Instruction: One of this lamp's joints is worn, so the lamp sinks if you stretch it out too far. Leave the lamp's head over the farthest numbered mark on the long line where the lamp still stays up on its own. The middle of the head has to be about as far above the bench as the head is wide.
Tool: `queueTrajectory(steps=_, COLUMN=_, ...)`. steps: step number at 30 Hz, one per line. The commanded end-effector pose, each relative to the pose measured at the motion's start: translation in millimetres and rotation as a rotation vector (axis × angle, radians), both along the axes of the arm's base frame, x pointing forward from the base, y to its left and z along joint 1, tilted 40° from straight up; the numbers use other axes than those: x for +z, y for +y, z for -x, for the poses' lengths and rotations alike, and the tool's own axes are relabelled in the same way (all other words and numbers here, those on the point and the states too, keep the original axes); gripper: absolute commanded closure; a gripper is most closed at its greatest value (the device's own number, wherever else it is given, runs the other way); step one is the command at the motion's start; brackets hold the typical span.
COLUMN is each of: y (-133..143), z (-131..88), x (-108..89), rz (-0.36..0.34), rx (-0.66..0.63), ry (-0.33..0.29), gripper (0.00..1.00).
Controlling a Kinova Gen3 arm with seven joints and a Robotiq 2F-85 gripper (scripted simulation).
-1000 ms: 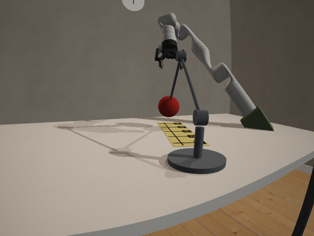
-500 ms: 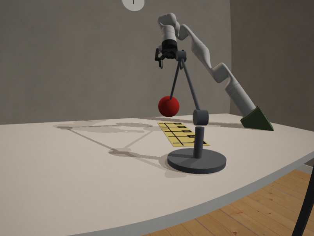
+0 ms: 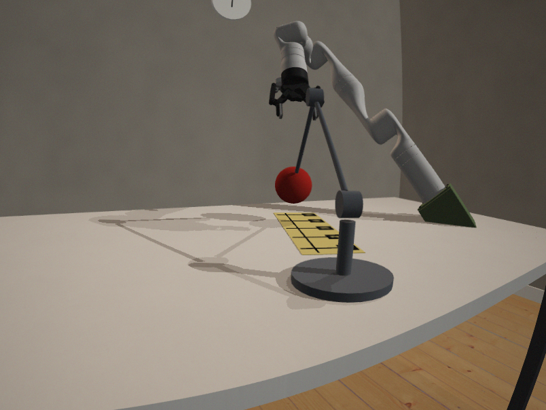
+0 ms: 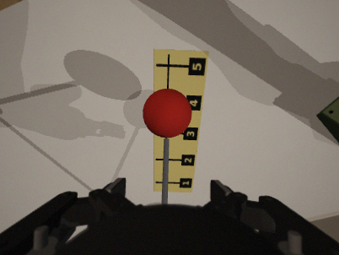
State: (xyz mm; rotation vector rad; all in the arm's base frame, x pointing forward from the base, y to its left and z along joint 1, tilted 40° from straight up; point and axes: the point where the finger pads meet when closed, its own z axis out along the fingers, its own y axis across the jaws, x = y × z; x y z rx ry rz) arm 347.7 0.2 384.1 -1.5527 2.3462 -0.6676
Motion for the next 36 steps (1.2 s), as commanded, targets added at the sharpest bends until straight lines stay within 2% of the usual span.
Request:
queueTrajectory(steps=1, y=4, z=-3, x=-1.1, rz=0.014, rx=-0.004, ry=0.006, gripper=0.0)
queueTrajectory(steps=13, y=13, z=-9, x=-1.3, rz=0.067, rx=-0.046, ry=0.015, gripper=0.0)
queueTrajectory(steps=36, y=-5, z=-32, x=-46.6, rz=0.062, rx=-0.045, ry=0.009, gripper=0.0)
